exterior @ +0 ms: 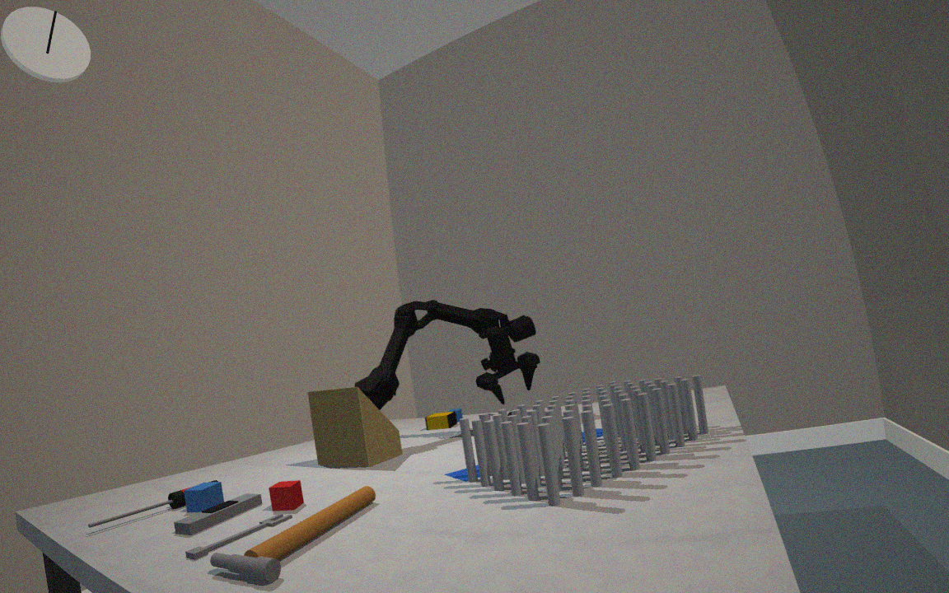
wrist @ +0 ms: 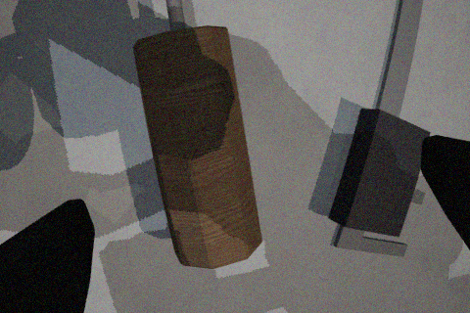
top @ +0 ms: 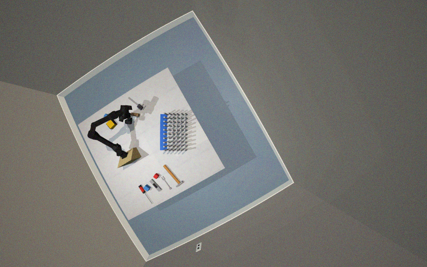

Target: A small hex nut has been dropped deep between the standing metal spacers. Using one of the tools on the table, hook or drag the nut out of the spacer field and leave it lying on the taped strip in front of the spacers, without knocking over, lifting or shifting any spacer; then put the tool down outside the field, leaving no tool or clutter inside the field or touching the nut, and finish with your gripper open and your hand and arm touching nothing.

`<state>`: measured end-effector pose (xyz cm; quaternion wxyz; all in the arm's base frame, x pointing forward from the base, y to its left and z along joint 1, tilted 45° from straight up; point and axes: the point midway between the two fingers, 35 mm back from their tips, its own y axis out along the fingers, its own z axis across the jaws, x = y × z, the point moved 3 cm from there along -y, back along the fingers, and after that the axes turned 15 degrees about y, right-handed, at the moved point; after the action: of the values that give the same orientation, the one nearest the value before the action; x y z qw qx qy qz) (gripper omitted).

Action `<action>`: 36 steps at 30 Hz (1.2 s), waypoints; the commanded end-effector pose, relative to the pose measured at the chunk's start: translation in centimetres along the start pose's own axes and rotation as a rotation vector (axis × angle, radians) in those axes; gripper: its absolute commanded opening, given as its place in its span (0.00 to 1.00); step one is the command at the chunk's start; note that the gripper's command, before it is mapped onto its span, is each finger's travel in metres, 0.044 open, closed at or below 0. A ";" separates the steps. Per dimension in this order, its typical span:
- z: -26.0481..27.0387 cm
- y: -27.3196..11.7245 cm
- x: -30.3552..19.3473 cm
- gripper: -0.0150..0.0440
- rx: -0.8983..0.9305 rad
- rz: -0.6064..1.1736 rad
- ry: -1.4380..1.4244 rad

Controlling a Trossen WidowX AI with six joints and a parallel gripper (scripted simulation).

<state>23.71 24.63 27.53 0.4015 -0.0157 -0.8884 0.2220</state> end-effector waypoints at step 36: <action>0.3 2.4 -1.1 0.73 0.018 -0.048 0.005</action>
<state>23.88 26.17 26.07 0.4051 0.0100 -0.8878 0.2182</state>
